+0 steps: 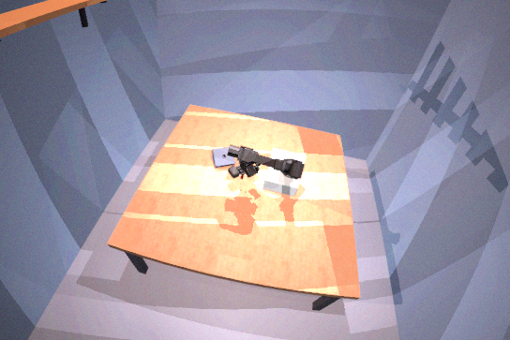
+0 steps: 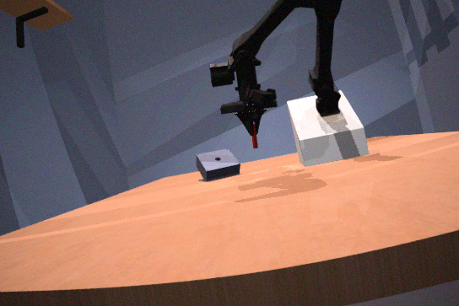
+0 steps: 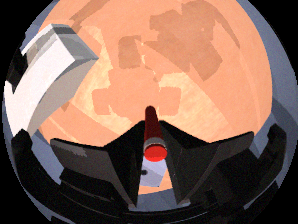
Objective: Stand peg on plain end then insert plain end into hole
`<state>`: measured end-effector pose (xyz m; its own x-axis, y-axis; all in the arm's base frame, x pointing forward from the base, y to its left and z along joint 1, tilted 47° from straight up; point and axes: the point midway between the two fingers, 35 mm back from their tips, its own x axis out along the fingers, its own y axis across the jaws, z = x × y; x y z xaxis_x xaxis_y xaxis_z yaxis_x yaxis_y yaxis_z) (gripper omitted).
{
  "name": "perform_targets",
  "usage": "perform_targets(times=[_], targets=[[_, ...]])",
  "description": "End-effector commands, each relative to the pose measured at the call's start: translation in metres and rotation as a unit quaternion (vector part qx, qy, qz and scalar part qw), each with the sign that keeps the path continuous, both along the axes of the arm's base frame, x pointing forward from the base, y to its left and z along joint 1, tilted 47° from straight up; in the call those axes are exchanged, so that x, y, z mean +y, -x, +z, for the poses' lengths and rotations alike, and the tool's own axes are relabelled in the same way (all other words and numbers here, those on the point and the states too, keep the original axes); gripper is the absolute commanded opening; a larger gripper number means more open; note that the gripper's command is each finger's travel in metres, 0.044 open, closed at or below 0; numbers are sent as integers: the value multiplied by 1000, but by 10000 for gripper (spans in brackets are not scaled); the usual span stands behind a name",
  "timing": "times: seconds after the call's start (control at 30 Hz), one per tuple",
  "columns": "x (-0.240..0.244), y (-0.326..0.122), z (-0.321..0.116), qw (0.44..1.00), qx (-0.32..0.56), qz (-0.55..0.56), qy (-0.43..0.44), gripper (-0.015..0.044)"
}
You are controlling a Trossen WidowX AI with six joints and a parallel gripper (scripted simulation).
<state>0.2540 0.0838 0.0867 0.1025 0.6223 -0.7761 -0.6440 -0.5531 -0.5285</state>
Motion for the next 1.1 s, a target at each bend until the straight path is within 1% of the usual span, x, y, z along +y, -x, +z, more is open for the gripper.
perform_targets(times=[0.0,1.07], targets=[[-6,-9,-2,1000,-1,-15,12,0],[-60,-77,-20,982,-5,-151,111,0]])
